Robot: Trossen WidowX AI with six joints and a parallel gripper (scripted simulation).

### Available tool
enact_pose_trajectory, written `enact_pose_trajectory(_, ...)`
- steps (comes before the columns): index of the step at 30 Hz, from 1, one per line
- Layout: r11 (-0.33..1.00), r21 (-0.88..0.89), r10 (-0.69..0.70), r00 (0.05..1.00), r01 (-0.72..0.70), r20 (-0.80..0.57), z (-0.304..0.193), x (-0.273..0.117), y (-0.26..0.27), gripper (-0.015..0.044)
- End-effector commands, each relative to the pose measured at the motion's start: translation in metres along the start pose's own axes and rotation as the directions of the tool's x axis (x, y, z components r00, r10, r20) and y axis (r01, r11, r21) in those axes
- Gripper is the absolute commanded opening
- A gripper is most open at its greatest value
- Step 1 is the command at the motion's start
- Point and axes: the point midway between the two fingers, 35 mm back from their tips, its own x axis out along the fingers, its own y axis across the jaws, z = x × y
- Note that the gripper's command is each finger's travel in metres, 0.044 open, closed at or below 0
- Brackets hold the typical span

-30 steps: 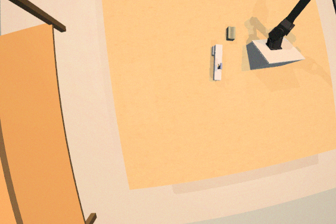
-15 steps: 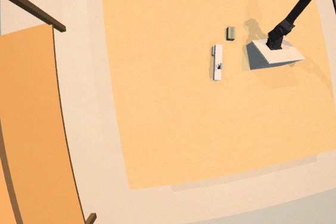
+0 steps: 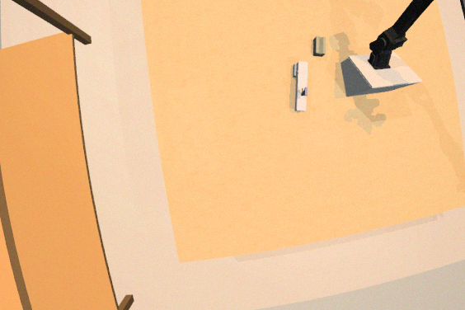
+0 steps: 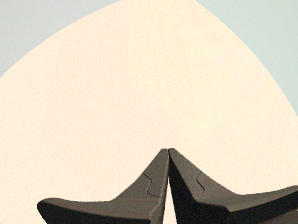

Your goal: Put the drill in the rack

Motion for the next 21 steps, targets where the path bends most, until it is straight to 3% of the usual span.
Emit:
enact_pose_trajectory(1, 0.991, 0.128, -0.005, 0.980, 0.031, -0.196, -0.075, 0.000, -0.016, 0.0000)
enact_pose_trajectory(11, 0.909, 0.350, 0.017, 0.819, 0.226, -0.574, -0.232, -0.042, -0.047, 0.0000)
enact_pose_trajectory(21, 0.715, 0.418, 0.098, 0.512, 0.560, -0.853, -0.371, -0.133, -0.061, 0.0000)
